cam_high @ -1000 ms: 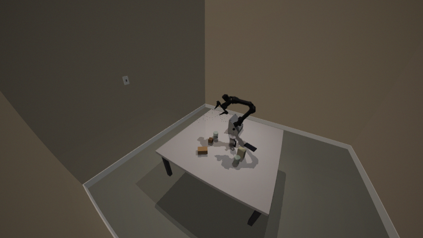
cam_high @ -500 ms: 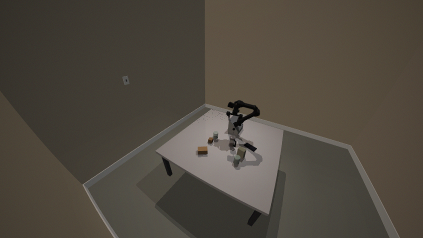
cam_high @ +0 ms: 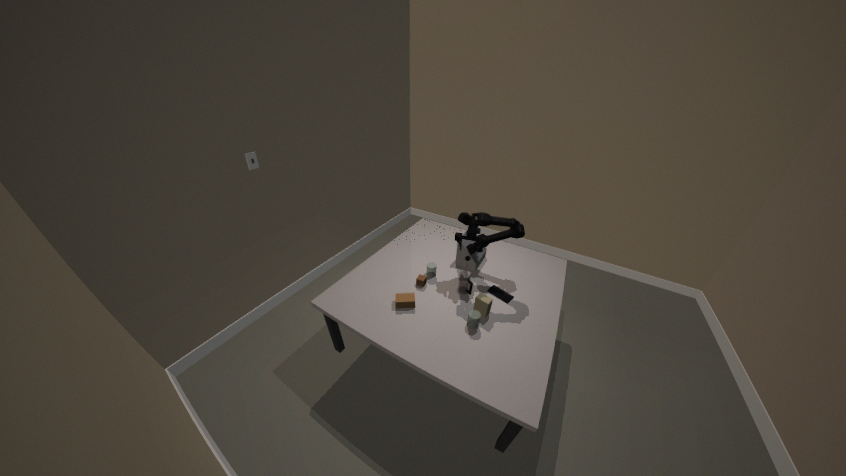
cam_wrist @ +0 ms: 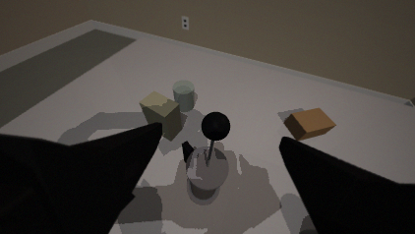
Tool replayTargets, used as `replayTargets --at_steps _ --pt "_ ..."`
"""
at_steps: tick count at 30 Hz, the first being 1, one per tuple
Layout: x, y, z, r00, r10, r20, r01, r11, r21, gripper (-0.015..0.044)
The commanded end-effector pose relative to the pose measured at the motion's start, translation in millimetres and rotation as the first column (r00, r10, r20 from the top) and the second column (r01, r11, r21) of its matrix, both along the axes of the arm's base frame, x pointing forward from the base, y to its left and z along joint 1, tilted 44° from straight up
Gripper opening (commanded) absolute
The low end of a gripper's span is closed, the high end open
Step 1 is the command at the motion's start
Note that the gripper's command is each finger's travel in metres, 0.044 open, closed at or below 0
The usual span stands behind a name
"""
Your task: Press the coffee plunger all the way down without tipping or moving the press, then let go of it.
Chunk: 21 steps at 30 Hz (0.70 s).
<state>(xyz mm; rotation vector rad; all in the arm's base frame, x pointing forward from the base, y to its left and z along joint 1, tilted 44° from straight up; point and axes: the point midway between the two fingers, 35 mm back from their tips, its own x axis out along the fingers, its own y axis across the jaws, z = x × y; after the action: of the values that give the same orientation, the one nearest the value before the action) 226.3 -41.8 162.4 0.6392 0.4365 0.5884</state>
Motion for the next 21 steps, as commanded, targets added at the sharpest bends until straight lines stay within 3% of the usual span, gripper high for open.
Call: replayTargets --at_steps 1,21 --pt "-2 5 -3 1.0 0.002 0.004 -0.002 1.0 0.007 0.044" --pt "15 17 -16 1.0 0.012 -0.015 -0.012 1.0 -0.013 0.044"
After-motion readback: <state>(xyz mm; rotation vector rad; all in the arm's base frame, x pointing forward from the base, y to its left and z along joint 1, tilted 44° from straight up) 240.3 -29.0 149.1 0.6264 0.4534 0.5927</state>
